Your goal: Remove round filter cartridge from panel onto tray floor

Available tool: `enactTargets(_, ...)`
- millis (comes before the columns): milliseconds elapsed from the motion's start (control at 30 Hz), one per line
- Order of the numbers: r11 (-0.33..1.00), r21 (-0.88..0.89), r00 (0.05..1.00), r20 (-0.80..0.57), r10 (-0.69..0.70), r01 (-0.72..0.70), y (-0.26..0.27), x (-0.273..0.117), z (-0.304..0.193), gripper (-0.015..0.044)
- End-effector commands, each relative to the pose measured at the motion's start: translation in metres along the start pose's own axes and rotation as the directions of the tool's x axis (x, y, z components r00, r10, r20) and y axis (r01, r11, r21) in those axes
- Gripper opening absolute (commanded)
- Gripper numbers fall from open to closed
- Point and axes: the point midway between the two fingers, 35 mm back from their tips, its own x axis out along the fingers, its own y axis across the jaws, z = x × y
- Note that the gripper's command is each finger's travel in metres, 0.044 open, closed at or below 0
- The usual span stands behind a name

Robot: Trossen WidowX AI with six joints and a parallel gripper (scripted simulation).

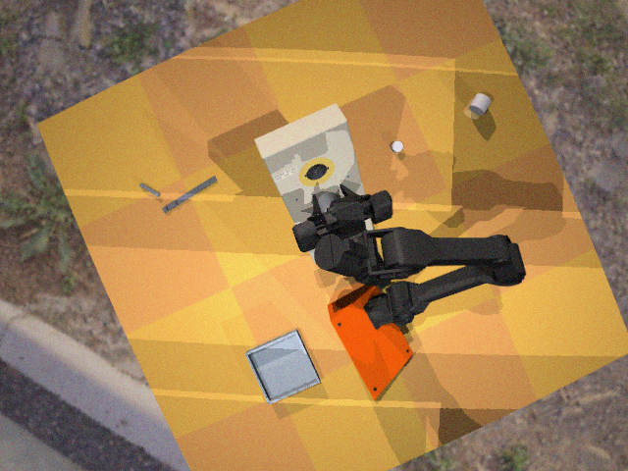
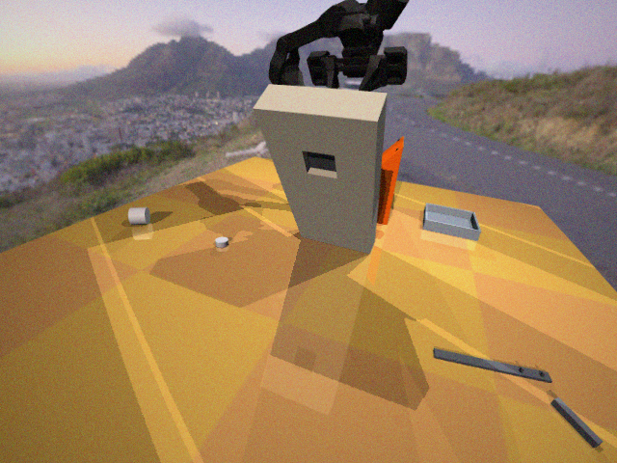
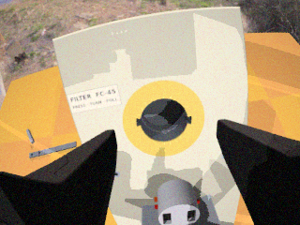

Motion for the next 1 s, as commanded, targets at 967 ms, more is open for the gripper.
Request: enactTargets(967,0.996,-0.087,0.909,-0.415,-0.04,0.004,-0.007,0.036,-0.102,0.0305)
